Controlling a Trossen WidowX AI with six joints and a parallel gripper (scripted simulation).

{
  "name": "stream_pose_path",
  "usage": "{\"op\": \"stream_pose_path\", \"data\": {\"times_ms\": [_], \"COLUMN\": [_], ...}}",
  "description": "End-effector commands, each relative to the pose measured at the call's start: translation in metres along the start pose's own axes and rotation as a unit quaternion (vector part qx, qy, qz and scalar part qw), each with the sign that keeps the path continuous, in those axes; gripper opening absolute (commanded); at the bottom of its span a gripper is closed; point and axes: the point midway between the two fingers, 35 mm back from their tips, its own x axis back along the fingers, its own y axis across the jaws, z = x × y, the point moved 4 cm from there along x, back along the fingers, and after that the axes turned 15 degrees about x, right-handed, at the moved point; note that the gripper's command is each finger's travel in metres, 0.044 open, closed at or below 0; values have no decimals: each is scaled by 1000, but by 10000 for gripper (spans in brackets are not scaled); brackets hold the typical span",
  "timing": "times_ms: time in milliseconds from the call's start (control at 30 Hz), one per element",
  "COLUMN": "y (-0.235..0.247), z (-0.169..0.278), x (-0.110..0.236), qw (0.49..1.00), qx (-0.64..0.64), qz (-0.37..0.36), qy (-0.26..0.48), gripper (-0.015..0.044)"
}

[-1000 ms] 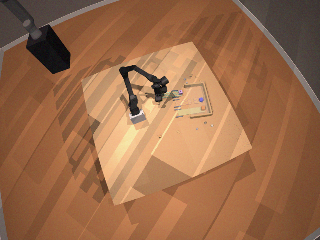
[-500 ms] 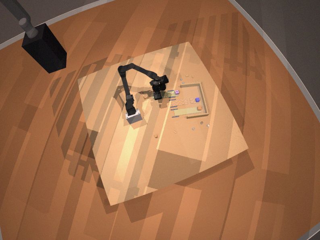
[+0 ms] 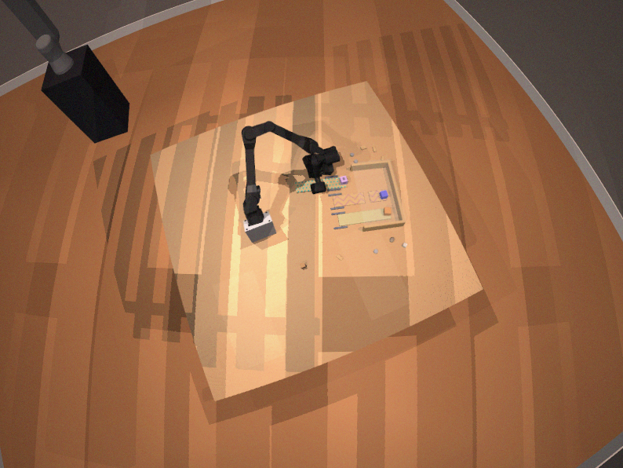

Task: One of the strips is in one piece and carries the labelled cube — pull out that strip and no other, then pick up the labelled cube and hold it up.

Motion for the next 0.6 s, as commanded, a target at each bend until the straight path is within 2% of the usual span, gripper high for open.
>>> {"op": "stream_pose_path", "data": {"times_ms": [0, 567], "y": [-5, -24], "z": [-14, -66], "x": [3, 8], "qw": [1000, 1000], "qx": [4, 5], "qz": [-2, -1], "qy": [-4, -5], "gripper": [440, 440]}}
